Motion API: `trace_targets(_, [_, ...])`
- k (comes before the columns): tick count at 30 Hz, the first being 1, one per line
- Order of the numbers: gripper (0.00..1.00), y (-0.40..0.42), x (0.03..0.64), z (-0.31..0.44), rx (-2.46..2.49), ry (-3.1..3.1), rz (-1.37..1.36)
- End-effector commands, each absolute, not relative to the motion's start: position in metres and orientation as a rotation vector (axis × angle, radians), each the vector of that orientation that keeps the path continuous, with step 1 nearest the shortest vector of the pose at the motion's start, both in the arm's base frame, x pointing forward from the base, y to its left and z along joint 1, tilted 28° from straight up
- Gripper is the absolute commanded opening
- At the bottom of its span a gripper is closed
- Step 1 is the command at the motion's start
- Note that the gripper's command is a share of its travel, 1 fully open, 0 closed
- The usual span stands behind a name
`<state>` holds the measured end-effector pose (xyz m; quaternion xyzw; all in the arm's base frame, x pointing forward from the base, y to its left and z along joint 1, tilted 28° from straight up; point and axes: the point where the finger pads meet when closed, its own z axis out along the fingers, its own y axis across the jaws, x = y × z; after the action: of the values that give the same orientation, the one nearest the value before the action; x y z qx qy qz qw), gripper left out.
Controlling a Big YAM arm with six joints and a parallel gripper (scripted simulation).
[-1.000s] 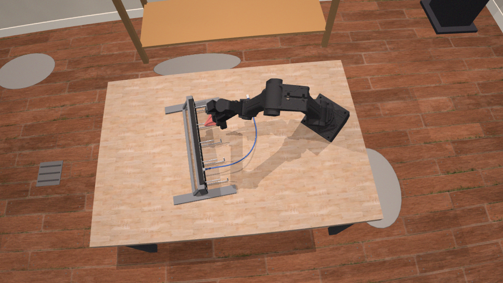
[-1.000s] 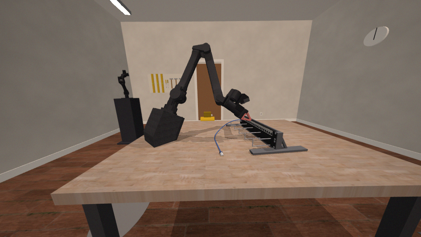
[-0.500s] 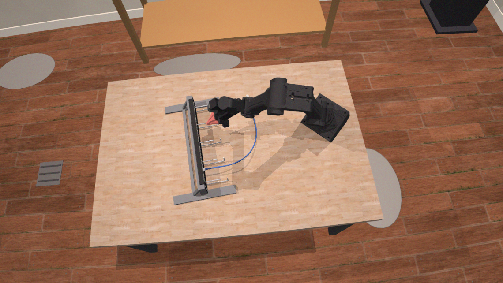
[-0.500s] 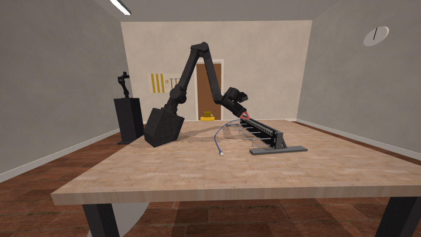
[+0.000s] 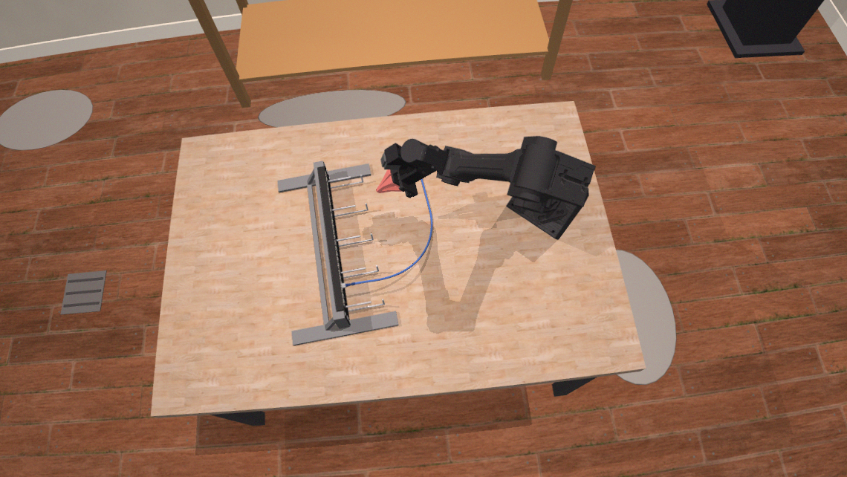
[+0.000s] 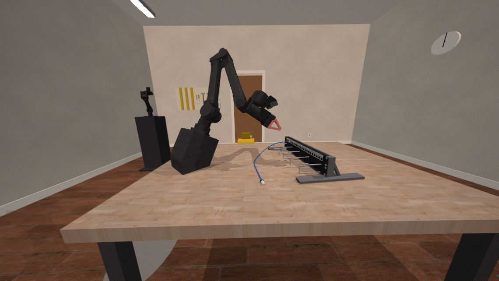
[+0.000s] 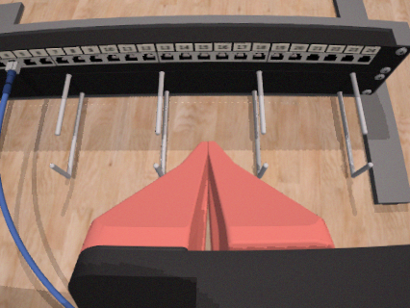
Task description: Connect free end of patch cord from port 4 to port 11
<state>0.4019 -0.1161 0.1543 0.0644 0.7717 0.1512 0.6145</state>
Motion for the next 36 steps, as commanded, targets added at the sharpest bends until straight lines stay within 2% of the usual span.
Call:
trace_targets(1, [0.00, -0.125, 0.390, 0.159, 0.144, 1.776, 0.315])
trace_targets(23, [0.00, -0.152, 0.396, 0.163, 0.124, 1.754, 0.299])
trace_targets(36, [0.00, -0.215, 0.400, 0.143, 0.121, 1.757, 0.291])
